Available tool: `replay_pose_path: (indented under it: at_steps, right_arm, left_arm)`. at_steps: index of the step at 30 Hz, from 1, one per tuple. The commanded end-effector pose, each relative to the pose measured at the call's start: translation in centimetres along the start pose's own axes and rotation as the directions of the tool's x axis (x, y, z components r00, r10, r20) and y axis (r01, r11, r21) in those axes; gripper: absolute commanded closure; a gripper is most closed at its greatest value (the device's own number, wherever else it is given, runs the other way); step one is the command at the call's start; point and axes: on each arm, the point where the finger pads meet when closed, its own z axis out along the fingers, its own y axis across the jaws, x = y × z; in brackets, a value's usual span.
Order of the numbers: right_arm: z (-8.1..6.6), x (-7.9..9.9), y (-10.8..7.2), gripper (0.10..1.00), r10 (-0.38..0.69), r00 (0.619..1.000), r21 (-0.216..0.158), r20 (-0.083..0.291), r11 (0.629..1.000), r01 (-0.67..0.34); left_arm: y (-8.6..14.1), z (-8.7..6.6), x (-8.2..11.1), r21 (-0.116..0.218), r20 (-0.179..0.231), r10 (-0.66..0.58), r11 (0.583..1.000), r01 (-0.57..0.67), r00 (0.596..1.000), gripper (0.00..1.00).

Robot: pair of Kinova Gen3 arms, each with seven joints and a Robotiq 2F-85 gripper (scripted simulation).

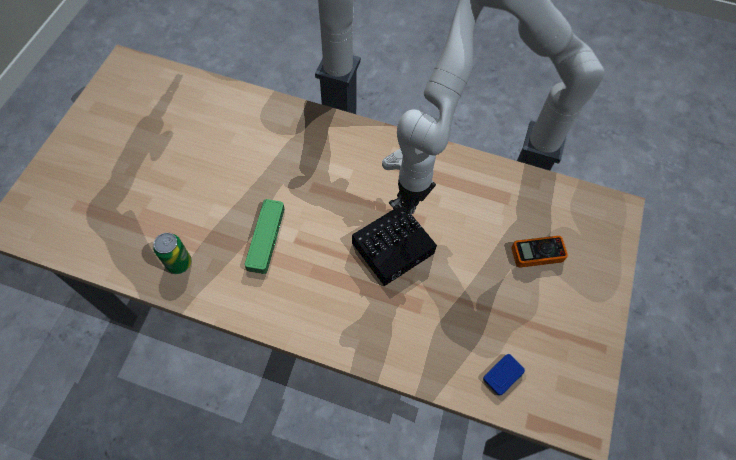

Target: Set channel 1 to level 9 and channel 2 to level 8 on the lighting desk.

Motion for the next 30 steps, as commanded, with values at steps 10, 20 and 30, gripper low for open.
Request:
replay_pose_path:
  at_steps: [10, 20, 30]
  right_arm:
    - [-0.1, 0.0, 0.0, 0.099, 0.0, 1.0, 0.0, 0.002, 1.0, 0.0]
    - [-0.1, 0.0, 0.0, 0.099, 0.0, 1.0, 0.0, 0.002, 1.0, 0.0]
    - [-0.1, 0.0, 0.0, 0.099, 0.0, 1.0, 0.0, 0.002, 1.0, 0.0]
  left_arm:
    - [0.0, 0.4, 0.0, 0.002, 0.0, 0.0, 1.0, 0.0, 1.0, 0.902]
    - [0.0, 1.1, 0.0, 0.002, 0.0, 0.0, 1.0, 0.0, 1.0, 0.902]
    - [0.0, 1.7, 0.0, 0.002, 0.0, 0.0, 1.0, 0.0, 1.0, 0.902]
